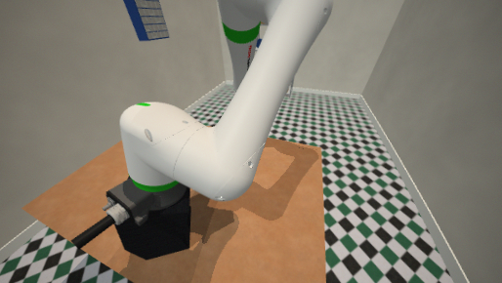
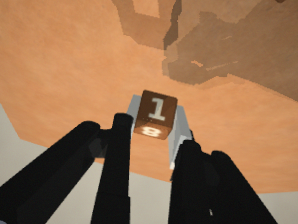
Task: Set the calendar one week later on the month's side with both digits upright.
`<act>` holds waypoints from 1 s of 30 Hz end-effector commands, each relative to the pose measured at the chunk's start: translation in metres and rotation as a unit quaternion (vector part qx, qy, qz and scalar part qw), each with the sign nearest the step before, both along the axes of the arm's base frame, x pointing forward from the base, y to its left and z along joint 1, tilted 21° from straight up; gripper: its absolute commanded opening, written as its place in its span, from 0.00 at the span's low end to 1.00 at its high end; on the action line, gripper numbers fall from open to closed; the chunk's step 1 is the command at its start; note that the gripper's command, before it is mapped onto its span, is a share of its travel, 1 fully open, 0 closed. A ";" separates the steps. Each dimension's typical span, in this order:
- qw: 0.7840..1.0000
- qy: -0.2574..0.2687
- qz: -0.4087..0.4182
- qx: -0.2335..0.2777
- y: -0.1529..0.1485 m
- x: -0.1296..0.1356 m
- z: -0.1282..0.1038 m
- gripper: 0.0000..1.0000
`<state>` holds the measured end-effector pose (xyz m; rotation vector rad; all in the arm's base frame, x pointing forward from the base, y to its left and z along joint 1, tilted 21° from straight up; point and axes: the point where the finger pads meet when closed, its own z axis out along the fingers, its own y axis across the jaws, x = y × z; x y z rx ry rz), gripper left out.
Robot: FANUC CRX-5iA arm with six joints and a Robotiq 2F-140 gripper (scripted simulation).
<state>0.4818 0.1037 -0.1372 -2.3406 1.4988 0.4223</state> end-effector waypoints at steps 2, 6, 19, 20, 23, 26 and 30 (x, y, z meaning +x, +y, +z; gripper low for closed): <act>1.000 0.000 0.000 0.000 -0.001 0.001 -0.003 0.17; 1.000 0.000 0.000 0.000 -0.003 0.002 -0.009 0.17; 1.000 0.000 0.000 0.000 -0.008 0.007 -0.027 0.17; 1.000 0.000 0.000 0.000 -0.008 0.007 -0.029 0.17; 1.000 0.000 0.000 0.000 -0.010 0.009 -0.033 0.17; 1.000 0.000 0.000 0.000 -0.011 0.010 -0.037 0.17; 1.000 0.000 0.000 0.000 -0.012 0.011 -0.042 0.17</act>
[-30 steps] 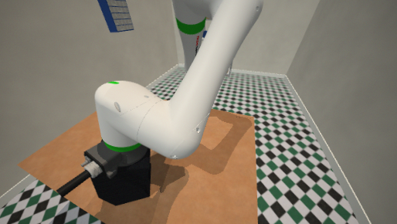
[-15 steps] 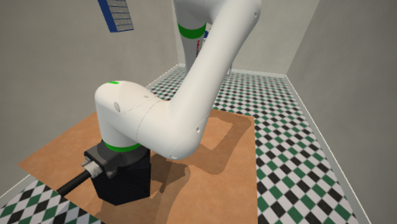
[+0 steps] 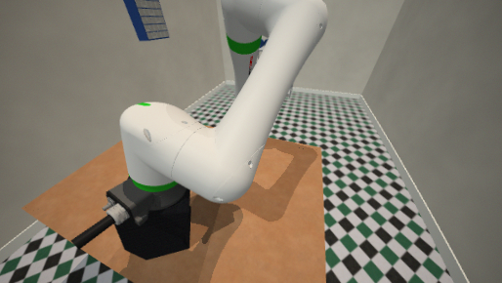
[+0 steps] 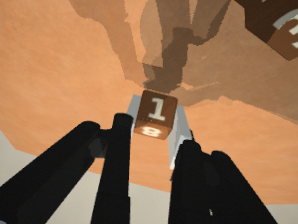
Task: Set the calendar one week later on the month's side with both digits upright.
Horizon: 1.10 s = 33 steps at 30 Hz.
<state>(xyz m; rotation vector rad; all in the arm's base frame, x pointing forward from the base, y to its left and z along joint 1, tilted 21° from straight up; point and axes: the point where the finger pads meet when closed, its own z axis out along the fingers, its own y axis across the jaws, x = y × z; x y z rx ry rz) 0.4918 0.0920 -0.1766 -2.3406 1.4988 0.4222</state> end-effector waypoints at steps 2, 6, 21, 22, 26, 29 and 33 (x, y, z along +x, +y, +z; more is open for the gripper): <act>1.000 0.000 0.000 0.000 -0.001 0.001 -0.004 0.17; 1.000 0.000 0.000 0.000 -0.002 0.002 -0.006 0.17; 1.000 0.000 0.000 0.000 -0.003 0.002 -0.009 0.17; 1.000 0.000 0.000 0.000 -0.003 0.002 -0.009 0.17; 1.000 0.000 0.000 0.000 -0.003 0.002 -0.009 0.17; 1.000 0.000 0.000 0.000 -0.003 0.002 -0.009 0.17; 1.000 0.000 0.000 0.000 -0.003 0.002 -0.009 0.17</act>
